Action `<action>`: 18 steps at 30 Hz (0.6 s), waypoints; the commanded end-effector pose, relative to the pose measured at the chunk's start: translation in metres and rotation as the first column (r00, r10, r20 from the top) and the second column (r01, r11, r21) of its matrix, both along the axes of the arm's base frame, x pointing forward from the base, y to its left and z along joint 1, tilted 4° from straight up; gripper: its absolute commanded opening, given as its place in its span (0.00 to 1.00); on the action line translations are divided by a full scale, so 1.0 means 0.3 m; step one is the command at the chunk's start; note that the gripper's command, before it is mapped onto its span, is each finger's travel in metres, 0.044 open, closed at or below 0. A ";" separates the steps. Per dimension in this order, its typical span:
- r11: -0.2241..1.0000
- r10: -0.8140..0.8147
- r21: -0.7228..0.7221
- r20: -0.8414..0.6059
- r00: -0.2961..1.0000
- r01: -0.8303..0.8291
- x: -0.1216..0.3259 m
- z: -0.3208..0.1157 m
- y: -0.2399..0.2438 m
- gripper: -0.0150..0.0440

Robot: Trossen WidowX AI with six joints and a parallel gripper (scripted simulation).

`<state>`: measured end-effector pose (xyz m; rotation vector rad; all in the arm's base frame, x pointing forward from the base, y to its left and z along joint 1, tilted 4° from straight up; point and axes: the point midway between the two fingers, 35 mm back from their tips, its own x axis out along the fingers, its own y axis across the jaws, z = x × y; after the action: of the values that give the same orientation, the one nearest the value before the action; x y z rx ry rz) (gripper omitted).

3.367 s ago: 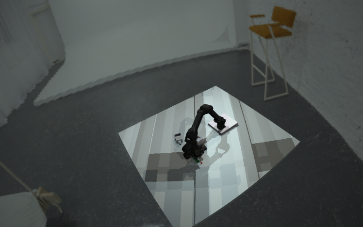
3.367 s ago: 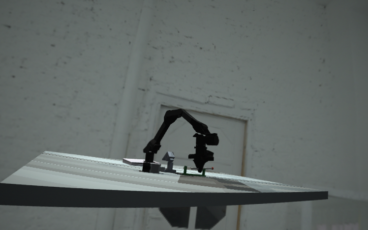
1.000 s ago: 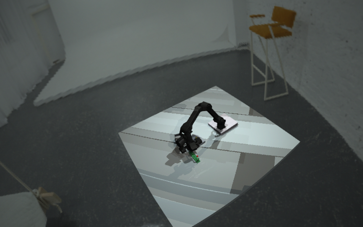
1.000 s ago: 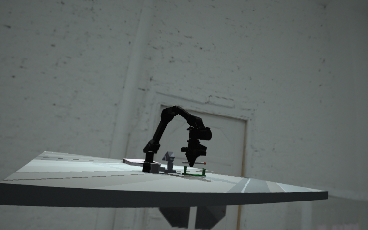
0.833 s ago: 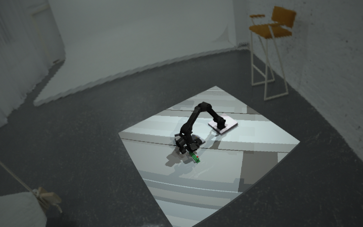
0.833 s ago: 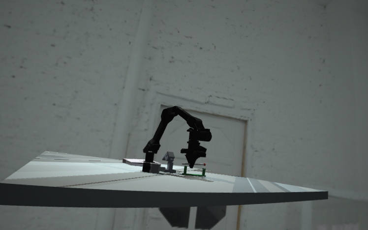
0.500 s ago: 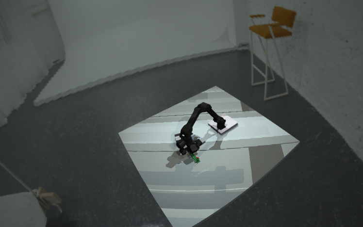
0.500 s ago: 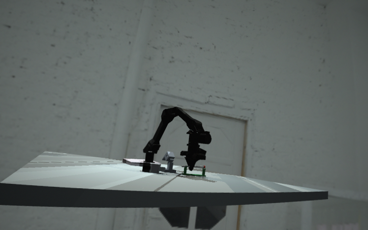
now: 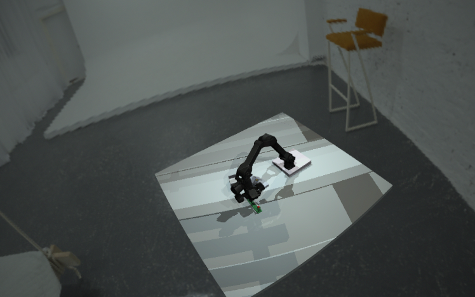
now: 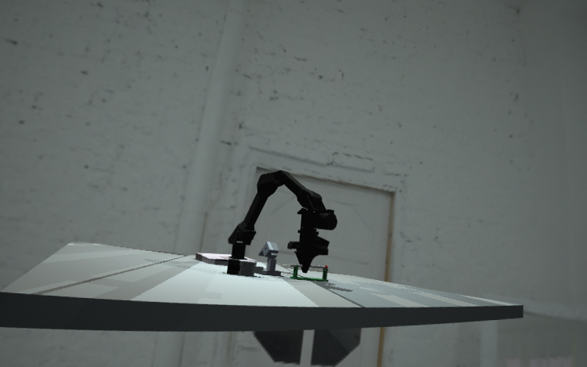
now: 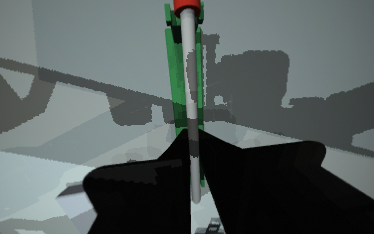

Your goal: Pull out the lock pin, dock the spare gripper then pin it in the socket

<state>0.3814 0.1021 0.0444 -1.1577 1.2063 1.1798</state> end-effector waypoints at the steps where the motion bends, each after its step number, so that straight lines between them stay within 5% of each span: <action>1: 1.000 0.007 -0.001 -0.003 1.000 -0.007 0.000 -0.016 -0.001 0.25; 14: 1.000 0.001 0.000 0.002 1.000 -0.001 0.001 -0.002 0.000 0.25; 18: 1.000 0.001 0.000 0.002 1.000 -0.001 0.001 -0.002 0.000 0.43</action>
<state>0.3812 0.1020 0.0429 -1.1585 1.2064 1.1814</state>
